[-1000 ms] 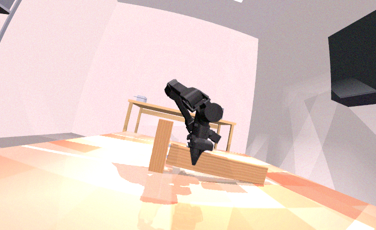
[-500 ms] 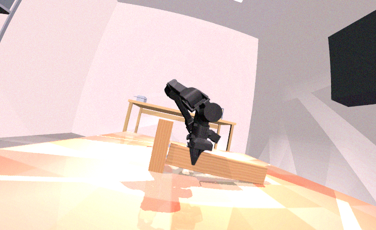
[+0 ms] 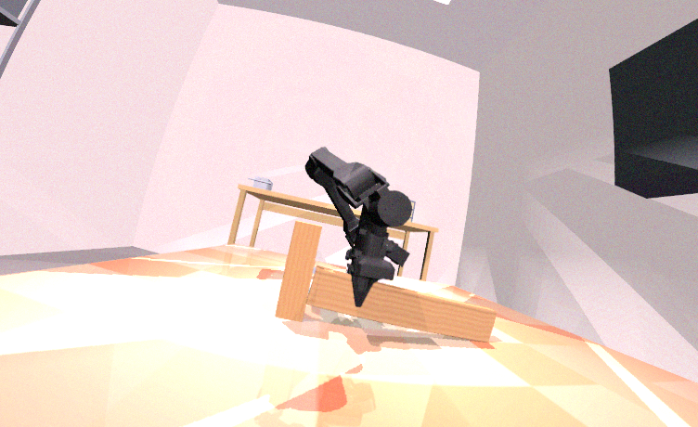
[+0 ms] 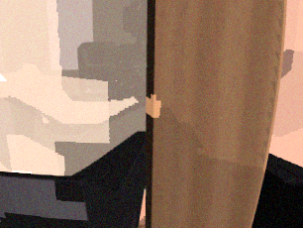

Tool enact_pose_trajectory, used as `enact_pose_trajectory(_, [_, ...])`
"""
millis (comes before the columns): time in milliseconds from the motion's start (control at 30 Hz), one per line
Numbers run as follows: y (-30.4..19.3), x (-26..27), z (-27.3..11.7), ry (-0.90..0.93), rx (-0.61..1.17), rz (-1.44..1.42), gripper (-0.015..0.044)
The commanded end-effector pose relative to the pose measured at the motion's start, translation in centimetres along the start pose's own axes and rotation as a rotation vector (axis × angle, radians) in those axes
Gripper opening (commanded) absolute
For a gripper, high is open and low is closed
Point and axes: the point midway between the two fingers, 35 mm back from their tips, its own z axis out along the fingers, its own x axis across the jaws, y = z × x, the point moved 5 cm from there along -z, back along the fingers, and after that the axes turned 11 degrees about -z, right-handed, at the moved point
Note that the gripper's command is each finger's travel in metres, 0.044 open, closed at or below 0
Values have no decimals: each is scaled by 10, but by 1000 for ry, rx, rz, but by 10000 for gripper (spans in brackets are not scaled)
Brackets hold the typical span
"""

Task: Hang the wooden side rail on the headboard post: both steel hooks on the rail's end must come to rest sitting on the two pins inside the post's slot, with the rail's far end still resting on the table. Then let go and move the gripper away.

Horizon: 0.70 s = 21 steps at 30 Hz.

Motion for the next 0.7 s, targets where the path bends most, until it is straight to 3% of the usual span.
enact_pose_trajectory(0, [-1,-1,-2,-9,2,0,0])
enact_pose_trajectory(667, [-1,-1,2,-9,2,0,0])
